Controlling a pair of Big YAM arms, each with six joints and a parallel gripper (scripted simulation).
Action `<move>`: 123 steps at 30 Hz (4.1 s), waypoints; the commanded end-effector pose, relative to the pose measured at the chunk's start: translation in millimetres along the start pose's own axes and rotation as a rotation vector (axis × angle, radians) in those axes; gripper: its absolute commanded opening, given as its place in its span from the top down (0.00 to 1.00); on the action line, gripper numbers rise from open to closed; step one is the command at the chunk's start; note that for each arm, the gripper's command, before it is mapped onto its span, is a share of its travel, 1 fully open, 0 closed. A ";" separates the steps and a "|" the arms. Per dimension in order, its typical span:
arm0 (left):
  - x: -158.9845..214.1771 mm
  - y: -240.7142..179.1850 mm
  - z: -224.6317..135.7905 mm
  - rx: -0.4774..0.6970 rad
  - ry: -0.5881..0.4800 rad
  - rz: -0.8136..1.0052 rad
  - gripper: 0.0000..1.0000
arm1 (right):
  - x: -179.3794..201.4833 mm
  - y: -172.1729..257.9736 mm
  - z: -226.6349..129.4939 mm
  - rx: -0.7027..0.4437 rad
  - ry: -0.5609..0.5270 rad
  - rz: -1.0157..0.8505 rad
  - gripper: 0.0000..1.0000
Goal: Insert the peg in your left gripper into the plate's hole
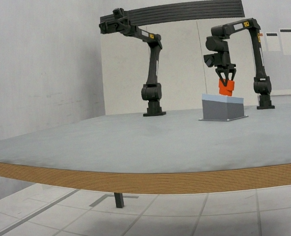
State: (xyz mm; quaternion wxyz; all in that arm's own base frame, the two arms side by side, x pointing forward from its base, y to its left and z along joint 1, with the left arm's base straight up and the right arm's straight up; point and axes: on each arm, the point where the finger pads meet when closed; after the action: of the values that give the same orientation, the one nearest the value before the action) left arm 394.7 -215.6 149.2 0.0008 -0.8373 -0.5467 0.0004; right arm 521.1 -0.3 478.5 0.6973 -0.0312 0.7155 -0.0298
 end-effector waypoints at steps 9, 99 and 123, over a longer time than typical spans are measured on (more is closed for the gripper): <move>-0.6 4.4 -7.5 -0.022 -0.003 0.001 1.00 | -13.6 -1.3 -2.2 0.003 -0.026 -0.001 0.00; -9.3 33.5 -42.1 -0.236 0.130 0.094 0.60 | 132.4 318.7 -268.2 -0.891 0.033 -0.076 0.00; -13.4 31.7 -46.2 -0.227 0.132 0.108 0.60 | 132.4 318.7 -268.2 -0.891 0.033 -0.076 0.00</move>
State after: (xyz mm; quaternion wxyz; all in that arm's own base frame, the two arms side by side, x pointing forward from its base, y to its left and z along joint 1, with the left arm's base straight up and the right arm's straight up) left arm 404.9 -227.7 154.7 -0.0204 -0.8597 -0.5015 -0.0948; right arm 246.0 302.6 303.6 0.5883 -0.3613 0.6793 0.2490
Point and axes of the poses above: on each arm, the point where the finger pads meet when closed, its own z axis out along the fingers, its own y axis across the jaws, x = y × z, and after that the axes turned 5 degrees about -z, right-handed
